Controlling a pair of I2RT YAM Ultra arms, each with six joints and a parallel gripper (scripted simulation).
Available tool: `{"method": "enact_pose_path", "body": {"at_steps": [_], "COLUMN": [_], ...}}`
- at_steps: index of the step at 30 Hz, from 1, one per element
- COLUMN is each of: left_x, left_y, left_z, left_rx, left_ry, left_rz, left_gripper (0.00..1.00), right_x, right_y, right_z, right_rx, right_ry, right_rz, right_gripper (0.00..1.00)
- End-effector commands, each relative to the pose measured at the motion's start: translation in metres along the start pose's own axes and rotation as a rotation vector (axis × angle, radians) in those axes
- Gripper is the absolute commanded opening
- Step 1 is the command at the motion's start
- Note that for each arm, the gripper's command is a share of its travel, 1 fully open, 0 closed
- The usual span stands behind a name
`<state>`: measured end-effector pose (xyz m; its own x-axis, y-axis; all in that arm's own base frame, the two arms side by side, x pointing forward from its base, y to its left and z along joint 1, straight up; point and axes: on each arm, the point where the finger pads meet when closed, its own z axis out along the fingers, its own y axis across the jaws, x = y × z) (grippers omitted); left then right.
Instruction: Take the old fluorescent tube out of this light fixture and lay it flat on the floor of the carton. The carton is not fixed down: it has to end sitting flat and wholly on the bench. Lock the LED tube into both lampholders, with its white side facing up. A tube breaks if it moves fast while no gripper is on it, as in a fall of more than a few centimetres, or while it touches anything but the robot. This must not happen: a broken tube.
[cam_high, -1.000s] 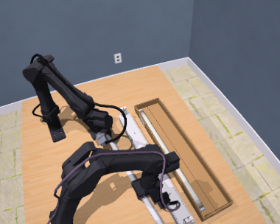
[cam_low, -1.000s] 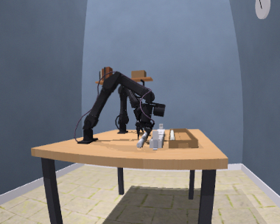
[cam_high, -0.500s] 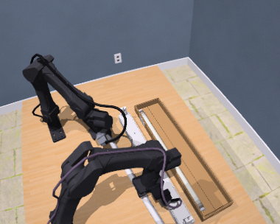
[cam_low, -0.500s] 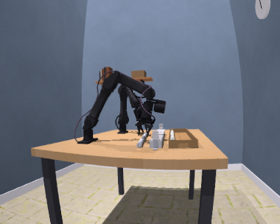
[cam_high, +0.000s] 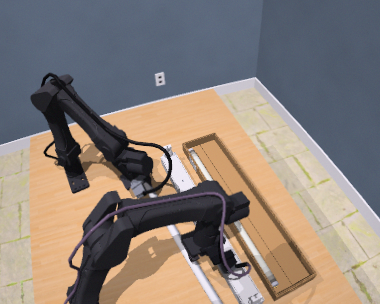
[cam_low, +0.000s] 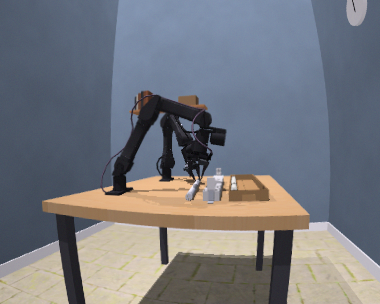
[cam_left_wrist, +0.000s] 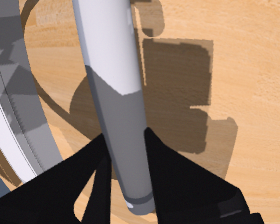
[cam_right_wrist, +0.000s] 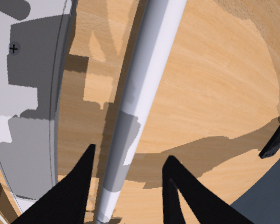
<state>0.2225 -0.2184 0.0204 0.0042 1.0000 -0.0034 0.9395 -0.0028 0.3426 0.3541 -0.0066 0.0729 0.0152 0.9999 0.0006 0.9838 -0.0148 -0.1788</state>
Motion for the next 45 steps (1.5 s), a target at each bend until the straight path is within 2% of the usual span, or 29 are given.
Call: {"method": "enact_pose_path", "body": {"at_steps": [1,4,5,9,13,15,17,20,27,33,35,38,39,45], "left_x": [-0.002,-0.002,-0.002,-0.002,-0.002,-0.002,-0.002,-0.002,-0.002,-0.002,-0.002,-0.002,-0.002,-0.002], "left_y": [-0.002,-0.002,-0.002,-0.002,-0.002,-0.002,-0.002,-0.002,-0.002,-0.002,-0.002,-0.002,-0.002,-0.002], "left_z": [-0.003,-0.003,-0.003,-0.003,-0.003,-0.003,-0.003,-0.003,-0.003,-0.003,-0.003,-0.003,-0.003,-0.003], "left_rx": [-0.005,-0.005,-0.005,-0.005,-0.005,-0.005,-0.005,-0.005,-0.005,-0.005,-0.005,-0.005,-0.005,-0.005], "left_ry": [-0.015,-0.015,-0.015,-0.015,-0.015,-0.015,-0.015,-0.015,-0.015,-0.015,-0.015,-0.015,-0.015,-0.015], "left_rz": [0.006,0.006,0.006,0.006,0.006,0.006,0.006,0.006,0.006,0.006,0.006,0.006,0.006,0.006], "left_gripper": [0.11,0.11,0.11,0.11,0.11,0.11,0.11,0.11,0.11,0.11,0.11,0.11,0.11,0.11], "right_x": [0.000,0.000,-0.001,-0.002,-0.004,-0.004,0.007,-0.004,-0.003,0.001,0.001,-0.001,0.000,0.000], "right_y": [-0.006,-0.004,-0.004,0.003,0.007,0.007,0.007,0.005,-0.009,-0.019,-0.025,-0.032,-0.028,-0.017], "right_z": [-0.006,-0.003,-0.010,-0.008,-0.009,-0.009,-0.010,-0.010,-0.008,-0.001,-0.008,-0.001,0.026,0.033], "right_rx": [-0.009,-0.011,-0.039,-0.115,-0.238,-0.238,-0.312,-0.420,-0.622,-0.614,-0.603,-0.562,-0.522,-0.541], "right_ry": [-0.001,-0.001,0.001,0.009,0.008,0.008,0.007,-0.007,-0.001,-0.006,-0.010,-0.011,-0.010,-0.011], "right_rz": [0.010,0.009,0.013,0.009,0.003,0.003,-0.028,-0.003,-0.007,-0.020,-0.019,-0.014,-0.016,-0.018], "right_gripper": [0.49,0.49,0.49,0.49,0.49,0.49,0.49,0.49,0.49,0.49,0.49,0.49,0.49,0.49]}}
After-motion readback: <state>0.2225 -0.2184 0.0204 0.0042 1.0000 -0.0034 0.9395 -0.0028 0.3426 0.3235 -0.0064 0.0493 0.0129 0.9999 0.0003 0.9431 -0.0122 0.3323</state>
